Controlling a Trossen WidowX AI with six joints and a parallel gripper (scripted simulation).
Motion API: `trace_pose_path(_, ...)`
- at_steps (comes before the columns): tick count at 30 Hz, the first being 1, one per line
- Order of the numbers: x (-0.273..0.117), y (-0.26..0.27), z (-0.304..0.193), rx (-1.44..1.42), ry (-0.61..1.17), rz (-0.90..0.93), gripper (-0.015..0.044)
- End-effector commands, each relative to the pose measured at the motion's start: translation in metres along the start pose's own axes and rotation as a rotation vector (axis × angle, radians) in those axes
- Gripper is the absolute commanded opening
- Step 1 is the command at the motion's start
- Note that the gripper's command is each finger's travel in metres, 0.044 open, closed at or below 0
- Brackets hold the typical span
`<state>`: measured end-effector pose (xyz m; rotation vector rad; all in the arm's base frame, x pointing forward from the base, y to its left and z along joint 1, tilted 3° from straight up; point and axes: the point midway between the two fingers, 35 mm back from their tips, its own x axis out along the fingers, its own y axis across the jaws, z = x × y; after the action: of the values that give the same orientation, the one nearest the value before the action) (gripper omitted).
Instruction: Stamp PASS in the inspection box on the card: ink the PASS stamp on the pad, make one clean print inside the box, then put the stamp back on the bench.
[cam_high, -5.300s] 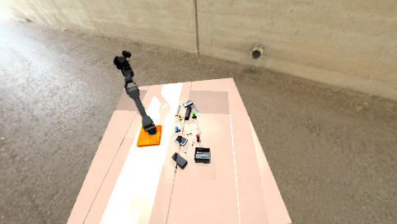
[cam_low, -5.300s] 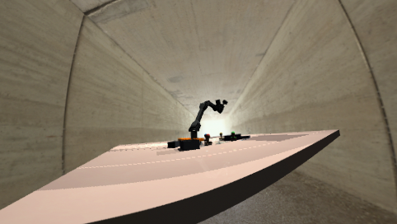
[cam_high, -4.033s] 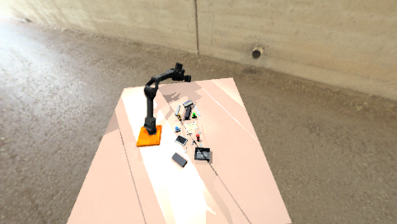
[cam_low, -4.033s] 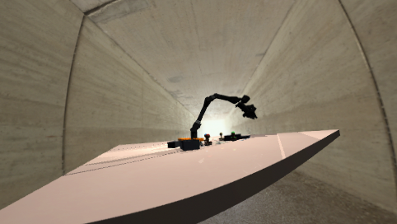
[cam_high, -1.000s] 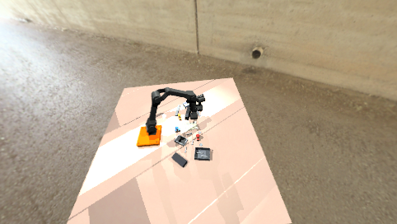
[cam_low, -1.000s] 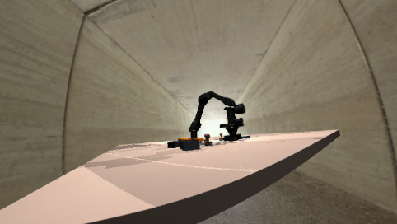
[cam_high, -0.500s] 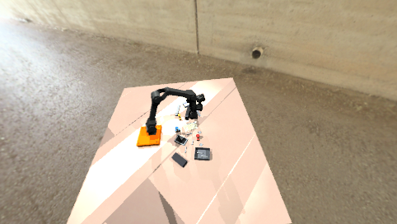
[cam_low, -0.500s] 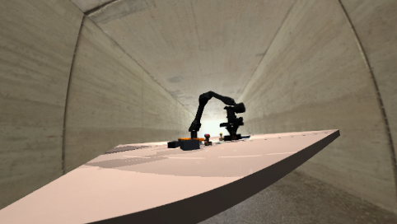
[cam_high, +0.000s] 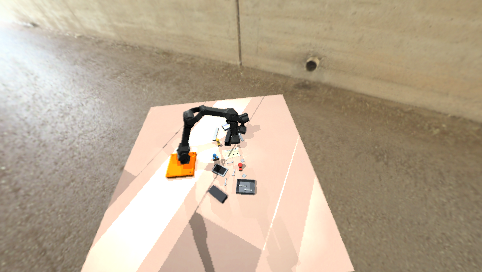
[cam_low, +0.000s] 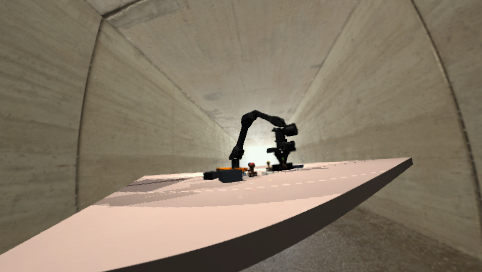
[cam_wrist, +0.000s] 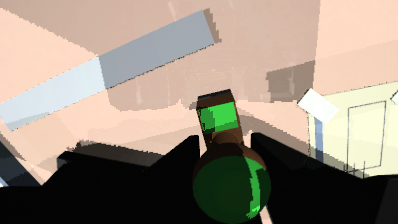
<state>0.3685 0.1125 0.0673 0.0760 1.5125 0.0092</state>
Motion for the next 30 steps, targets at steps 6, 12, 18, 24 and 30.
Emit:
trace_pose_path(6,-0.006,0.001,0.001,-0.001,-0.004,0.002,0.0000)
trace_pose_path(12,-0.009,0.001,0.001,-0.001,-0.004,0.002,0.0000)
trace_pose_path(18,-0.012,0.001,0.002,-0.001,-0.004,0.002,0.0000)
trace_pose_path(24,-0.015,0.001,0.002,-0.001,-0.004,0.002,0.0000)
trace_pose_path(30,-0.018,0.001,0.002,-0.001,-0.004,0.002,0.0000)
